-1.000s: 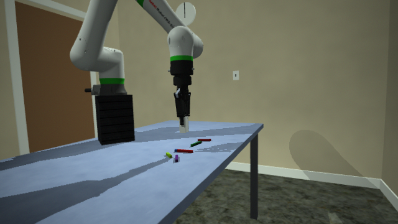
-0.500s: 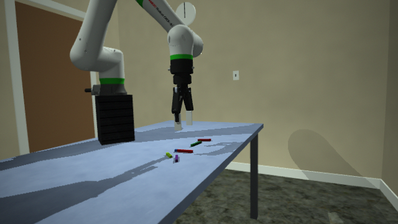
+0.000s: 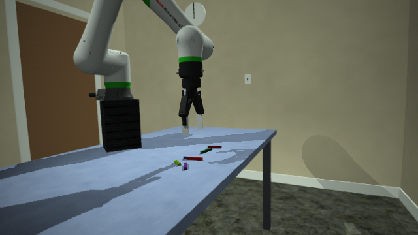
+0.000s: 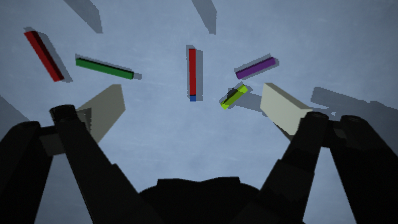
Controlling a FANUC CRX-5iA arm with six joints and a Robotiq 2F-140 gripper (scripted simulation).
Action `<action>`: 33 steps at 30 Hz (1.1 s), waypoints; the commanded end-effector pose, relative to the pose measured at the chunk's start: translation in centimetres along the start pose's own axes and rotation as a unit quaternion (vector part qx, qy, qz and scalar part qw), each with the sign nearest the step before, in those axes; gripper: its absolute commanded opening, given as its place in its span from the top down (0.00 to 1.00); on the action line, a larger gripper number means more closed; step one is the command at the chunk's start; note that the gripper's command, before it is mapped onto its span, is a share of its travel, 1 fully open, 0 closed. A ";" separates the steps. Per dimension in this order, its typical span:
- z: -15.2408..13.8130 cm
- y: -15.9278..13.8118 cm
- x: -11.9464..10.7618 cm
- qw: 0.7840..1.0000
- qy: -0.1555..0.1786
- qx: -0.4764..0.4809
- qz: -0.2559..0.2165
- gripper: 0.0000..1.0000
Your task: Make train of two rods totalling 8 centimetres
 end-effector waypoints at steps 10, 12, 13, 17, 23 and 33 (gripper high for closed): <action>0.0 0.0 -3.5 1.000 0.000 0.000 0.000 0.00; 0.0 0.0 -4.5 1.000 0.000 0.000 0.000 0.00; 0.0 0.0 -4.9 1.000 0.000 0.000 0.000 0.00; 0.0 0.0 -5.8 1.000 0.000 0.000 0.000 0.00; 0.0 0.0 -7.3 1.000 0.000 0.000 0.000 0.00; 0.0 0.0 -7.5 1.000 0.000 0.000 0.000 0.00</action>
Point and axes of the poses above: the point where the finger pads meet when closed, its own x axis out along the fingers, its own z axis across the jaws, y = z × x, the point moved 5 cm from there along -x, back along the fingers, and after that the axes turned 8 degrees about -x, right-handed, at the moved point
